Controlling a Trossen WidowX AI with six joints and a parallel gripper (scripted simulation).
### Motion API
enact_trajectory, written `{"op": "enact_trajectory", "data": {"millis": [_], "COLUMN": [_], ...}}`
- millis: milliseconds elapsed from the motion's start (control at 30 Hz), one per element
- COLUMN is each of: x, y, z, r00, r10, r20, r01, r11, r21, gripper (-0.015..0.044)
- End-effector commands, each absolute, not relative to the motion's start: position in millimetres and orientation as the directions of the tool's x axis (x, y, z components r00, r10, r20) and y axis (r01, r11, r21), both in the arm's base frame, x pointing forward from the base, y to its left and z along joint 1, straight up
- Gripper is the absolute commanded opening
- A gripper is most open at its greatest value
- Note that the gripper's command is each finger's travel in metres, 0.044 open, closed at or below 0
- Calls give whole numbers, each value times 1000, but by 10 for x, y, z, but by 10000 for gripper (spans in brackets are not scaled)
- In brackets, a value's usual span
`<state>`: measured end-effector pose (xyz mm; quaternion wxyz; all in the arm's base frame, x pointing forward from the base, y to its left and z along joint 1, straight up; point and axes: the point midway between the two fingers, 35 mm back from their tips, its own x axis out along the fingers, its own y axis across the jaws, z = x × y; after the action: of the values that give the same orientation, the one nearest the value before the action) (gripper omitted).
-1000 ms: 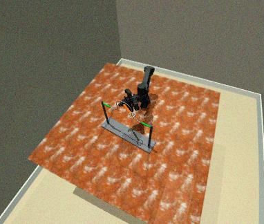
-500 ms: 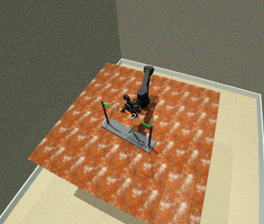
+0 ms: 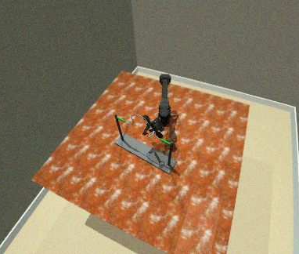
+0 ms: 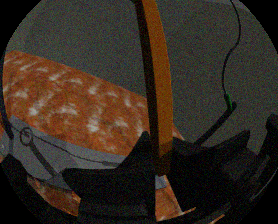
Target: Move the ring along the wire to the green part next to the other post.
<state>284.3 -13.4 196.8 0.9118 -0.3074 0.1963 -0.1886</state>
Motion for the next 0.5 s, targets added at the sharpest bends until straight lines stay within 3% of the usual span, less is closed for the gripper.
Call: {"op": "enact_trajectory", "data": {"millis": [0, 467], "x": [2864, 2931], "y": [-19, 445], "z": [1911, 1717], "r00": [855, 870], "r10": [-445, -346], "r20": [-267, -351], "r01": [237, 251], "r11": [793, 924], "r21": [-561, -288], "gripper": [-150, -150]}}
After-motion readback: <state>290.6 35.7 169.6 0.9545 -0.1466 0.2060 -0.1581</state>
